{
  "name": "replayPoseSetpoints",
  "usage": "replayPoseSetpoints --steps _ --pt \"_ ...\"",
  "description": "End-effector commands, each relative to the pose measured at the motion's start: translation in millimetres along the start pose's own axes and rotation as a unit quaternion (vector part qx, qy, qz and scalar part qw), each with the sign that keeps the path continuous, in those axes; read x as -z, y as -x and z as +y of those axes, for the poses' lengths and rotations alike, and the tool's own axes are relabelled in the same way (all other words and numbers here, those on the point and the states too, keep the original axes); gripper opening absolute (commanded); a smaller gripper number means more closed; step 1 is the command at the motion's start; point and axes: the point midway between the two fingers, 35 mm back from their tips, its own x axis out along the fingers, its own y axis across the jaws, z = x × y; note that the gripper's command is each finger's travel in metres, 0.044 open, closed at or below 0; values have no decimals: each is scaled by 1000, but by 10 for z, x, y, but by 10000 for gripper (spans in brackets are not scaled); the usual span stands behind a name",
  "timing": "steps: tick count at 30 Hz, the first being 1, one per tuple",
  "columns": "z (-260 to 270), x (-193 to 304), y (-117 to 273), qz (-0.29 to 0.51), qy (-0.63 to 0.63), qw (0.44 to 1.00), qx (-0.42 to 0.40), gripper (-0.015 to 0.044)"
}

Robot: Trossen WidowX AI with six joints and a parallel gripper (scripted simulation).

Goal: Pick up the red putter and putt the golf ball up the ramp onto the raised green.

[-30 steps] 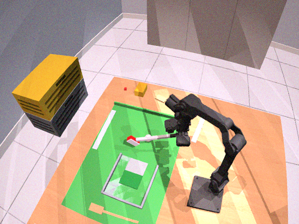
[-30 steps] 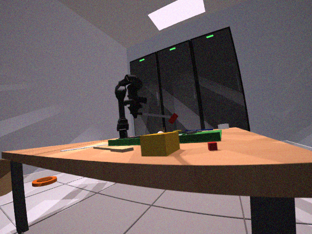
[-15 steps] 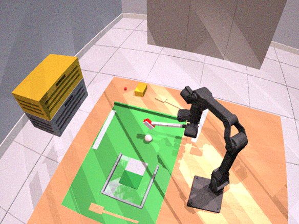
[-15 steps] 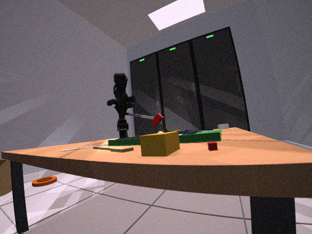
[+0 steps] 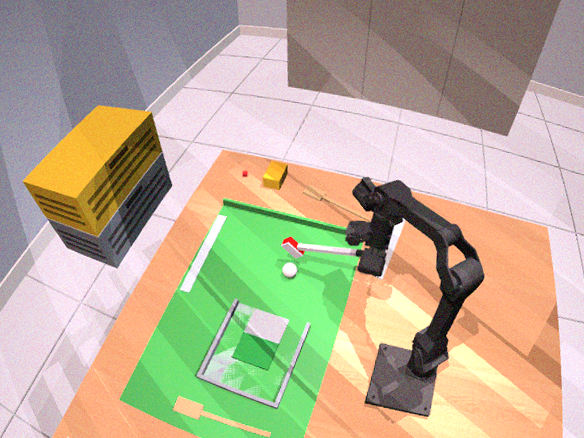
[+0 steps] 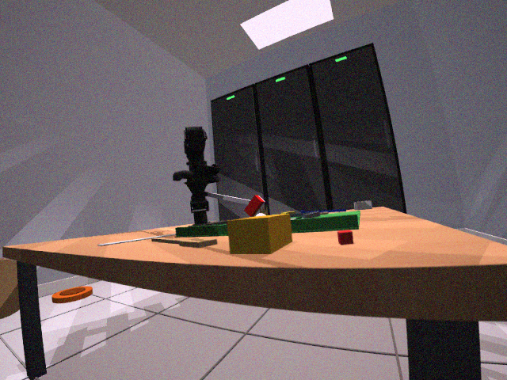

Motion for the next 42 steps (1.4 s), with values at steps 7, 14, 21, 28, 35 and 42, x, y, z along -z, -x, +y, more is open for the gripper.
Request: replayPoseSetpoints --steps 7,14,21,28,35,42 --pt "-11 -11 -124 -3 -1 1000 2 0" --pt "-12 -13 -237 -3 -1 1000 2 0" --pt "-9 -11 -346 -3 -1 1000 2 0" --pt "-2 -3 -329 -1 -2 1000 1 0" --pt "-49 -6 -331 -1 -2 1000 1 0" --pt "-303 -11 -351 -3 -1 1000 4 0"
